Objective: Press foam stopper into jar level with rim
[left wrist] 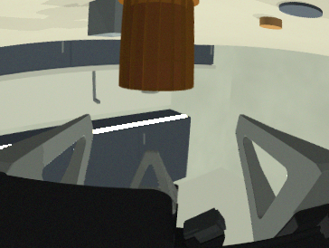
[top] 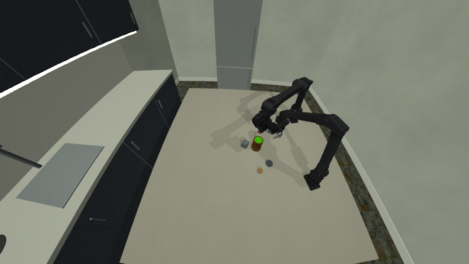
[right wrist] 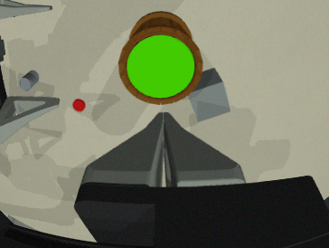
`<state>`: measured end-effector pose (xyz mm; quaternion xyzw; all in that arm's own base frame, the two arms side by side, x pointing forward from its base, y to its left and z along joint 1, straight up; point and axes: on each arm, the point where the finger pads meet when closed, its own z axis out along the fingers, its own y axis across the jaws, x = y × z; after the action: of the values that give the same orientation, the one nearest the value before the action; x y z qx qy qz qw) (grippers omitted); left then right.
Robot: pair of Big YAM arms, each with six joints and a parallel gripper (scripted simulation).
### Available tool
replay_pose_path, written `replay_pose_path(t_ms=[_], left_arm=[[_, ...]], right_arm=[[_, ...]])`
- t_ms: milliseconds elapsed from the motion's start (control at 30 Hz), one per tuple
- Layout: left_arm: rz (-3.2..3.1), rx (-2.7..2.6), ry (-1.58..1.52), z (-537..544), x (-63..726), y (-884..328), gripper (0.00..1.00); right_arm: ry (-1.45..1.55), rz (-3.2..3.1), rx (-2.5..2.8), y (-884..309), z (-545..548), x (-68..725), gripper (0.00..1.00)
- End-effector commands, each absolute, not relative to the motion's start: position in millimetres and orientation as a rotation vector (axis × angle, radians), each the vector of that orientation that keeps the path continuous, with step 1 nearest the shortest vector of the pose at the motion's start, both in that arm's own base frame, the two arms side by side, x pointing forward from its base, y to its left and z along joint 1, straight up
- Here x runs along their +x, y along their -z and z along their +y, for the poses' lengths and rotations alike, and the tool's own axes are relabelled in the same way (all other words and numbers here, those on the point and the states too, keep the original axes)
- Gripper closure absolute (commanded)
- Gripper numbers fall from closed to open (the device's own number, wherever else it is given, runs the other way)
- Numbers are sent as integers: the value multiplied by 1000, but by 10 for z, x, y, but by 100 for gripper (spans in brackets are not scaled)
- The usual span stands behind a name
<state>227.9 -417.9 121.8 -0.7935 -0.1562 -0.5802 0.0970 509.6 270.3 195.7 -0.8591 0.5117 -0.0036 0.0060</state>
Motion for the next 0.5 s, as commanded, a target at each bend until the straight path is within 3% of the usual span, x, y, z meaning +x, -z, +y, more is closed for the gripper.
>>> replay_pose_path(t_ms=[0,467], left_arm=[[-566,-2365,1722,-4058,2343,-1317,2],[-977,-2393,1651,-3483,2401,-1303,2]], right_arm=[[52,1645,-2612,-2115,2609,5140,100],[130,1784,-2387,-2285,2469,5303,100]])
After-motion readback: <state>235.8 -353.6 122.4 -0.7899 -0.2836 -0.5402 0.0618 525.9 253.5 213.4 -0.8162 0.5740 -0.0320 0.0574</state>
